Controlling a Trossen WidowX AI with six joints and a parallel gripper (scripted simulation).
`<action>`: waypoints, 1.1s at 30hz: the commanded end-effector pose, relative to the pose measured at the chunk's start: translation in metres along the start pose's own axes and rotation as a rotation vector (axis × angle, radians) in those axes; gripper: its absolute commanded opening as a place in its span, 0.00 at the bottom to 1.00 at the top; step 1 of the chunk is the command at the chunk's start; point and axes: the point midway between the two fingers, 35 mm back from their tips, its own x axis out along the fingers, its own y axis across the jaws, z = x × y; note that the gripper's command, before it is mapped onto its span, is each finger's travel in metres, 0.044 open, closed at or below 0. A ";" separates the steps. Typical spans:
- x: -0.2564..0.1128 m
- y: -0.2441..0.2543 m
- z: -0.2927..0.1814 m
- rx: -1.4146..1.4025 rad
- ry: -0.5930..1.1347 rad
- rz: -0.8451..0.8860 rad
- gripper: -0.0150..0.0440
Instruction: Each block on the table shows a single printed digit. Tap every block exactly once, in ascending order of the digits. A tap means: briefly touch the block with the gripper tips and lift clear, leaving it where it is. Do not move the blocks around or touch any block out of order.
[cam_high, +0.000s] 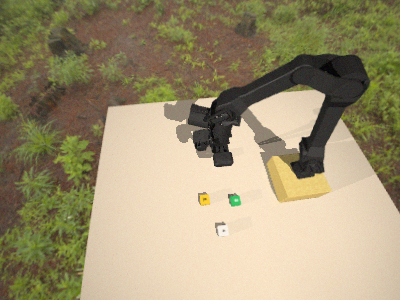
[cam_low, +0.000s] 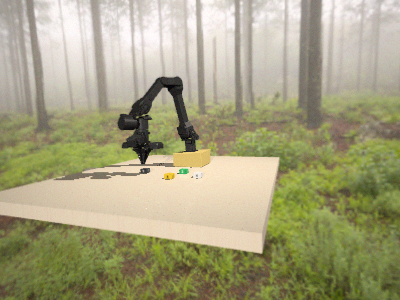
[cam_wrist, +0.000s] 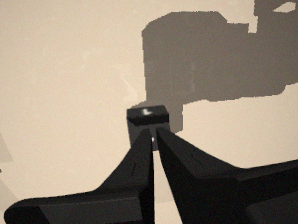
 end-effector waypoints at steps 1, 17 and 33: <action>0.011 0.002 -0.004 -0.004 0.019 0.010 0.29; 0.027 0.002 -0.005 -0.004 0.019 0.010 0.29; -0.060 0.001 0.000 -0.004 0.018 0.010 0.29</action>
